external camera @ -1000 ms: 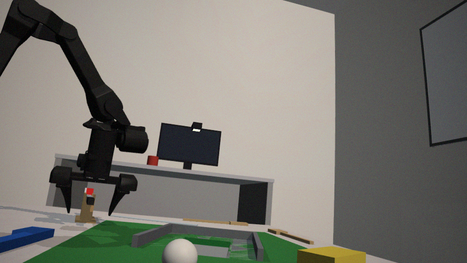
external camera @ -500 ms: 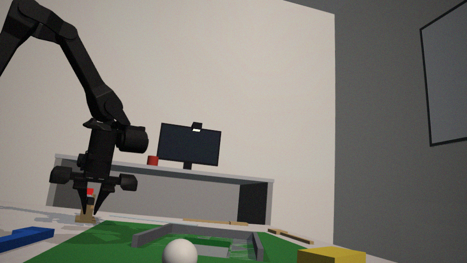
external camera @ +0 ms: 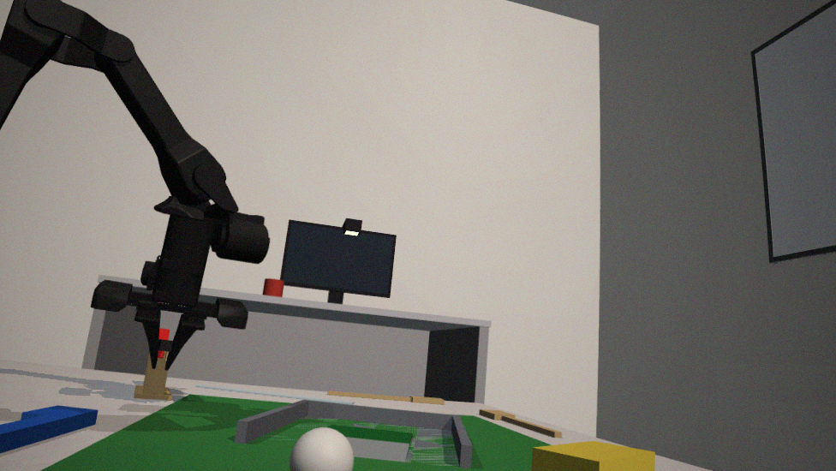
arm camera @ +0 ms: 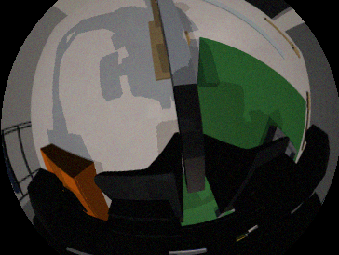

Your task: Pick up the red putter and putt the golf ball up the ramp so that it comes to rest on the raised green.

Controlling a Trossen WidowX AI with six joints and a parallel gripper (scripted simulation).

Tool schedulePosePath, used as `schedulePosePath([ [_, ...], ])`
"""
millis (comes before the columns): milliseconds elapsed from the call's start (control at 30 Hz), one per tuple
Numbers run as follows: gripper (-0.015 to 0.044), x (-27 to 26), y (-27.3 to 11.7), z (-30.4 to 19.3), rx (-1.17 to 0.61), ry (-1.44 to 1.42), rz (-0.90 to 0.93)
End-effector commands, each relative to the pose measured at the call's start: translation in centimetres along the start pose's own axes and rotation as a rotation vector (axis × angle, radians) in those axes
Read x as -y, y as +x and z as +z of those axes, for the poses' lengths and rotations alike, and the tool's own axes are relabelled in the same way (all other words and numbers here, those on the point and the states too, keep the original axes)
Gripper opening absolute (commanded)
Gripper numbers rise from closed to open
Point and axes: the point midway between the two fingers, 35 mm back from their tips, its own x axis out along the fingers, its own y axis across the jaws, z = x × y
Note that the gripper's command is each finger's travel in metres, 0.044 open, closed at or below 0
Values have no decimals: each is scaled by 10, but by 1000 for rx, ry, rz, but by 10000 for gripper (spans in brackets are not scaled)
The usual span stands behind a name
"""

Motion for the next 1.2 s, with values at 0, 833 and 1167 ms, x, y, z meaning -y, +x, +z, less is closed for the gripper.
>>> schedulePosePath([
  [0,0,5,-30,11,17,-10,-23],
  [833,0,16,-90,-40,-22,337,-86],
  [1167,0,17,-108,-95,-51,637,-130],
])
